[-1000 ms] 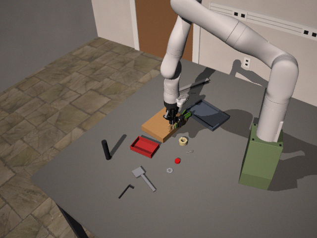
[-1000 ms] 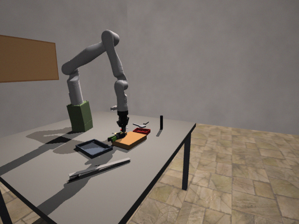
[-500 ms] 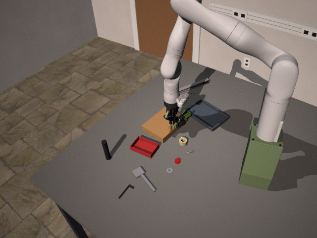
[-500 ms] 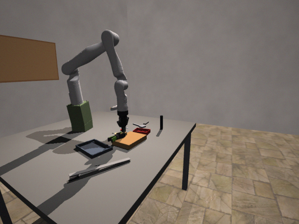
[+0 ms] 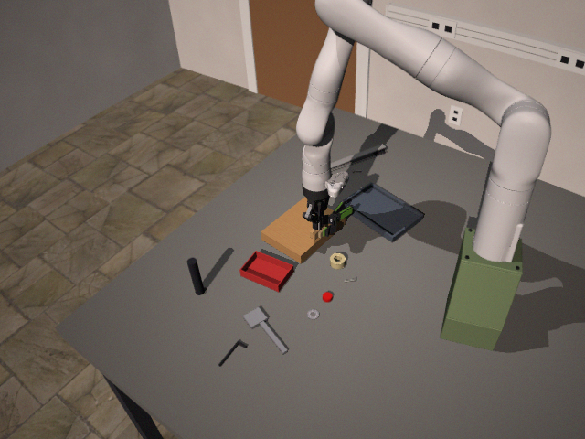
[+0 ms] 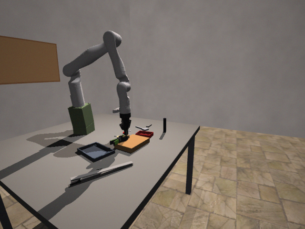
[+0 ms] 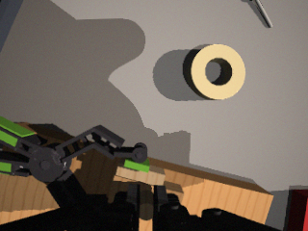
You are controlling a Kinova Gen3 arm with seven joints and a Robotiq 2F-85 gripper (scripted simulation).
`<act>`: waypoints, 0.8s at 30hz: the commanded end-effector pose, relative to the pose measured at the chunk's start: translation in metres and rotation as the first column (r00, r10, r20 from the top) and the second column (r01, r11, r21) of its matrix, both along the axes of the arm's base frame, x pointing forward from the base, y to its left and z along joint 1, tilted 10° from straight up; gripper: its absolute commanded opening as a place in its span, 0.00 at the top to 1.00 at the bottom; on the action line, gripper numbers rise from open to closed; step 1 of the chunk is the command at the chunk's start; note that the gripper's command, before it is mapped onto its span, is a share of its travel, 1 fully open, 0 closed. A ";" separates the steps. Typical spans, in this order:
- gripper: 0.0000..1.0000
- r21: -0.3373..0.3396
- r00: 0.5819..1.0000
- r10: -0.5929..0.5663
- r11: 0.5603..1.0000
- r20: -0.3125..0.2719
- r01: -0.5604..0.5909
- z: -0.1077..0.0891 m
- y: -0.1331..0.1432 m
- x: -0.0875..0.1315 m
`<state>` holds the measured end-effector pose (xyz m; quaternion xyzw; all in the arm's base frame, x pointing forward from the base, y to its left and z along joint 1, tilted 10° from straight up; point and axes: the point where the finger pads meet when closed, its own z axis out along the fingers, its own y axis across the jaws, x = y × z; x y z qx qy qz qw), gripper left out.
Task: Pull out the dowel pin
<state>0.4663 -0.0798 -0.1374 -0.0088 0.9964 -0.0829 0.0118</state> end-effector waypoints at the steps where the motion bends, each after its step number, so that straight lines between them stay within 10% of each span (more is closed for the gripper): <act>1: 0.90 0.000 1.000 0.011 1.000 0.001 -0.011 0.001 0.000 0.001; 24: 0.90 -0.002 0.996 0.087 0.996 -0.012 -0.087 0.001 0.000 0.001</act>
